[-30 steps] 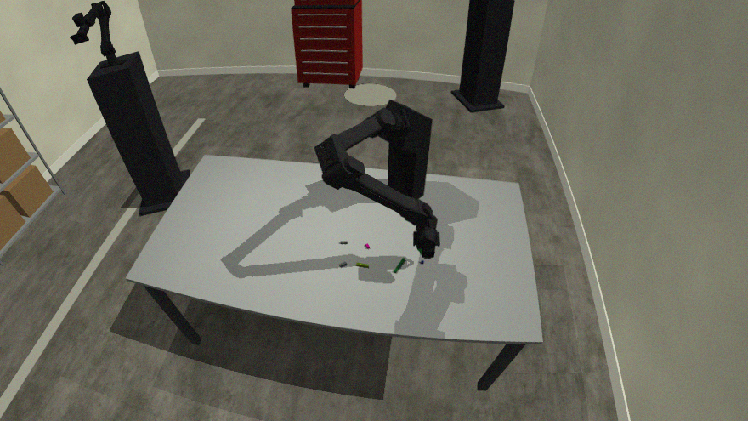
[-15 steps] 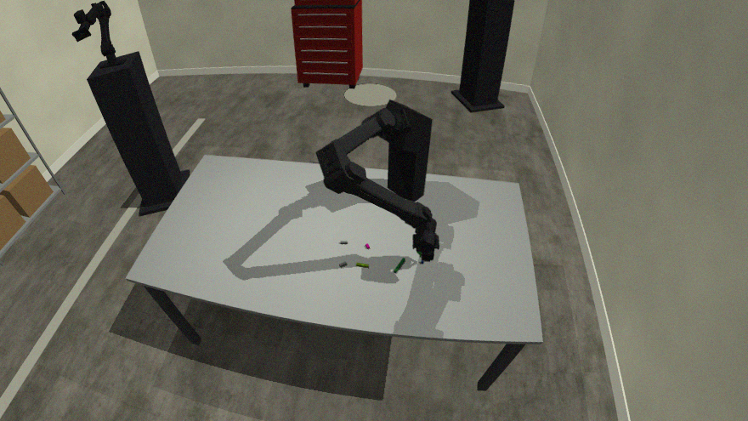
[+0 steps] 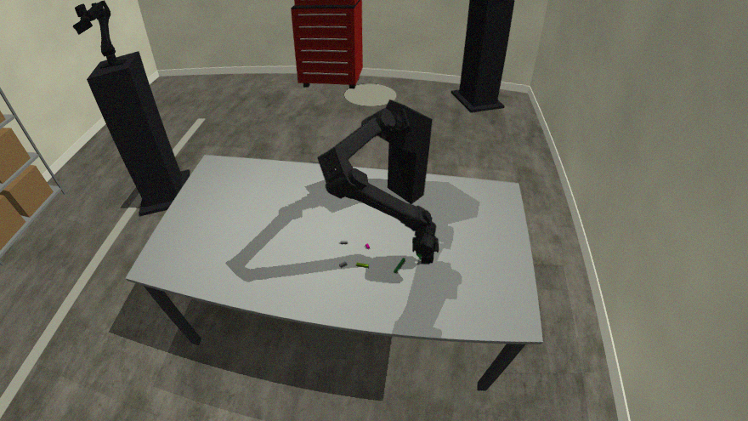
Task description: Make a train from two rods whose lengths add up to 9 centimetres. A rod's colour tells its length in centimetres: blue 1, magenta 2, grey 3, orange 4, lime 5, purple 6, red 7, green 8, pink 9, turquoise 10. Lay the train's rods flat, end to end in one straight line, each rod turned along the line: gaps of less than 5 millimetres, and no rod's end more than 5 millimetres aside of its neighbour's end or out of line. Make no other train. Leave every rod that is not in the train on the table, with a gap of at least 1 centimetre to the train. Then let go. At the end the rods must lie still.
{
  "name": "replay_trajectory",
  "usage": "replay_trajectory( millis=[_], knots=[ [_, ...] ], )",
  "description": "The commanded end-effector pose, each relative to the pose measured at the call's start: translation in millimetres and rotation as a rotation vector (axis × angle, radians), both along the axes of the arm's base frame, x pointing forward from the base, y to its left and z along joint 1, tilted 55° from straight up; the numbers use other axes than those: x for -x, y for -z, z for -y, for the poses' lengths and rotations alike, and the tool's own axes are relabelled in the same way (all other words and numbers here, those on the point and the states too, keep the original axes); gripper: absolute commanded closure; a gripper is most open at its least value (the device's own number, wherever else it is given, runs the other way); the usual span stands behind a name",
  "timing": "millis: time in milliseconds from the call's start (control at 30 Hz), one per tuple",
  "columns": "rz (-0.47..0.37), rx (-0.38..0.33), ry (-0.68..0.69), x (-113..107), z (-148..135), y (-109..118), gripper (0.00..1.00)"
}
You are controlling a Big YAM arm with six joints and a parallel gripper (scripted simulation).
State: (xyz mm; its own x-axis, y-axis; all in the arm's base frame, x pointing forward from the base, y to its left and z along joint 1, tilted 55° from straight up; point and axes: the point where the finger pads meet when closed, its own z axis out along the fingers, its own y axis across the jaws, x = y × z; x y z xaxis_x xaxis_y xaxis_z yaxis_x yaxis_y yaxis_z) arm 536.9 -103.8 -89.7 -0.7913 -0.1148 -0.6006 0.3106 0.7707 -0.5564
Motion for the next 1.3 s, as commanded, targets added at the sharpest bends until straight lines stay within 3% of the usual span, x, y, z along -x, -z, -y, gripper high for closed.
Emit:
replay_trajectory(
  millis=[0,1267],
  knots=[
    [0.017,0.003,-0.001,-5.6,5.6,-2.8,0.77],
    [0.011,0.002,-0.002,-4.1,6.1,2.2,0.77]
  ],
)
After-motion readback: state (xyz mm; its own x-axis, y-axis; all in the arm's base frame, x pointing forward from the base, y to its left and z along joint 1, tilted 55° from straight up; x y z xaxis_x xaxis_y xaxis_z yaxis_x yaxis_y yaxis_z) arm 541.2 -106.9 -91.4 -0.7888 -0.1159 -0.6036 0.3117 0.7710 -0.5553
